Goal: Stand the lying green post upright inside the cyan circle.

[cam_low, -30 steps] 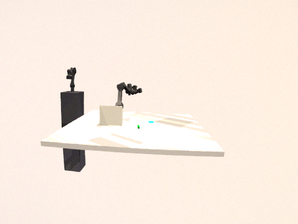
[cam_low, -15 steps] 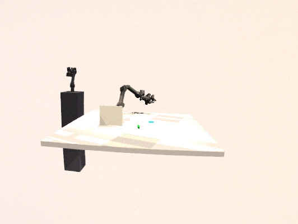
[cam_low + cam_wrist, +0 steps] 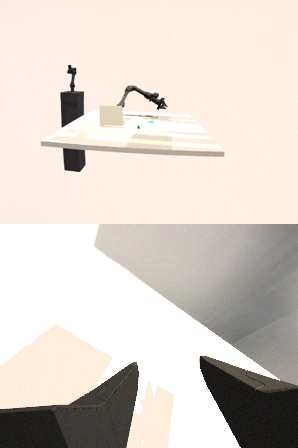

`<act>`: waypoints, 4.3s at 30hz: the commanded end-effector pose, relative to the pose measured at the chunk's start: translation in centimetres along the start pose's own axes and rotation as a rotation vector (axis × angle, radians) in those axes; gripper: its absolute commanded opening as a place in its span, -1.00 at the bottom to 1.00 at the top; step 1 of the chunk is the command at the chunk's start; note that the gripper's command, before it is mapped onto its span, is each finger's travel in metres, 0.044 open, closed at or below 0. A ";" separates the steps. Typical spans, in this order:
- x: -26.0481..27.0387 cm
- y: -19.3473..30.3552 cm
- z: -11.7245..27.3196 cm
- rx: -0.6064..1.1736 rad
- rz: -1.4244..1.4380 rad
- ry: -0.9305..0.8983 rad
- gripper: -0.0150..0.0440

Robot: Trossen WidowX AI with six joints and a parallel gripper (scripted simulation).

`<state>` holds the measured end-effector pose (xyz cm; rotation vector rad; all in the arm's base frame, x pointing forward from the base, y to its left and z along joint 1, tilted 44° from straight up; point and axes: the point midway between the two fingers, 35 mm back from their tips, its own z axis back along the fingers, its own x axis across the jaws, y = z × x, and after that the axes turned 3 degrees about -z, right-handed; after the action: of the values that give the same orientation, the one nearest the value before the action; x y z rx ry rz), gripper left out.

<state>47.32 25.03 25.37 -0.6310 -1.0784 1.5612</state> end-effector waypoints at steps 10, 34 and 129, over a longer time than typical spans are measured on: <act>-18.1 12.4 -3.2 0.443 -0.270 0.241 0.30; -35.0 34.2 10.4 1.071 -1.237 0.461 0.30; -33.5 41.5 16.0 1.198 -1.815 0.433 -0.42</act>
<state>23.51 -11.33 -9.41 0.7483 0.0377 0.1307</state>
